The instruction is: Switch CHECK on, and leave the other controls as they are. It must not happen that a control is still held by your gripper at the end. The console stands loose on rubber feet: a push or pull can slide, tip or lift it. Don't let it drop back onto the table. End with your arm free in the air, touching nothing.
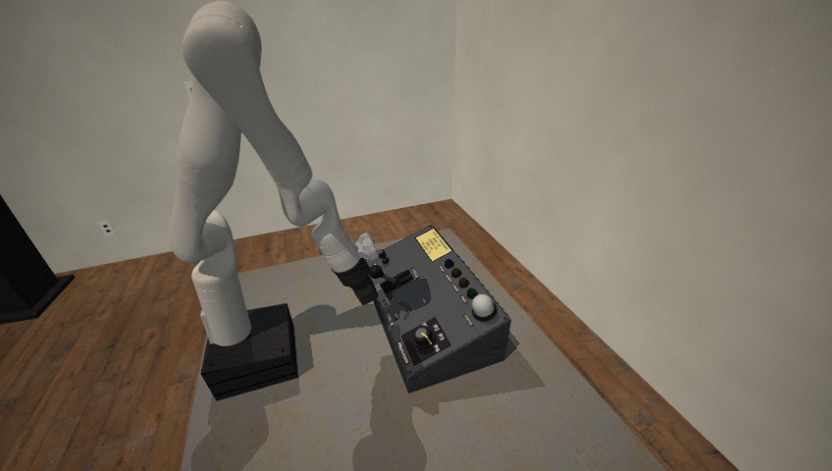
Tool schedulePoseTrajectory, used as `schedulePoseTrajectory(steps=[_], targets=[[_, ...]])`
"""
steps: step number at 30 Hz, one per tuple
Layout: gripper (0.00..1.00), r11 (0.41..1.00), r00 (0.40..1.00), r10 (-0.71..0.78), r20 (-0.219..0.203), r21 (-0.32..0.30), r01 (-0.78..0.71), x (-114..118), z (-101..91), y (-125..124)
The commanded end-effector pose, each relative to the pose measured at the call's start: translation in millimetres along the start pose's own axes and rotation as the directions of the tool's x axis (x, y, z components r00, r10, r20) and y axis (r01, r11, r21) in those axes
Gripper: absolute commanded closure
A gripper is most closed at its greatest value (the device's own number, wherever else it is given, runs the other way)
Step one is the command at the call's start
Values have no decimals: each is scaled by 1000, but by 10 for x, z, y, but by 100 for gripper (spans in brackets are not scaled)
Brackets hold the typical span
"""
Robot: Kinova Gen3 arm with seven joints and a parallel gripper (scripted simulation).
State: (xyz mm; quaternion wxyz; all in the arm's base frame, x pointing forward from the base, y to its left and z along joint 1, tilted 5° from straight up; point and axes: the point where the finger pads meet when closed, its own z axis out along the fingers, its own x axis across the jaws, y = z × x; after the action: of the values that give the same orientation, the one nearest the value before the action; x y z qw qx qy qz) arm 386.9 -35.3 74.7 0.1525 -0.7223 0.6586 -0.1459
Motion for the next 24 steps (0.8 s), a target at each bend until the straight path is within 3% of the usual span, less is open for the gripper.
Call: schedulePoseTrajectory(steps=[1,24], targets=[[100,1000,1000,5,15,-14,-5,-40,83,51],[100,1000,1000,5,15,-14,-5,-42,253,54]])
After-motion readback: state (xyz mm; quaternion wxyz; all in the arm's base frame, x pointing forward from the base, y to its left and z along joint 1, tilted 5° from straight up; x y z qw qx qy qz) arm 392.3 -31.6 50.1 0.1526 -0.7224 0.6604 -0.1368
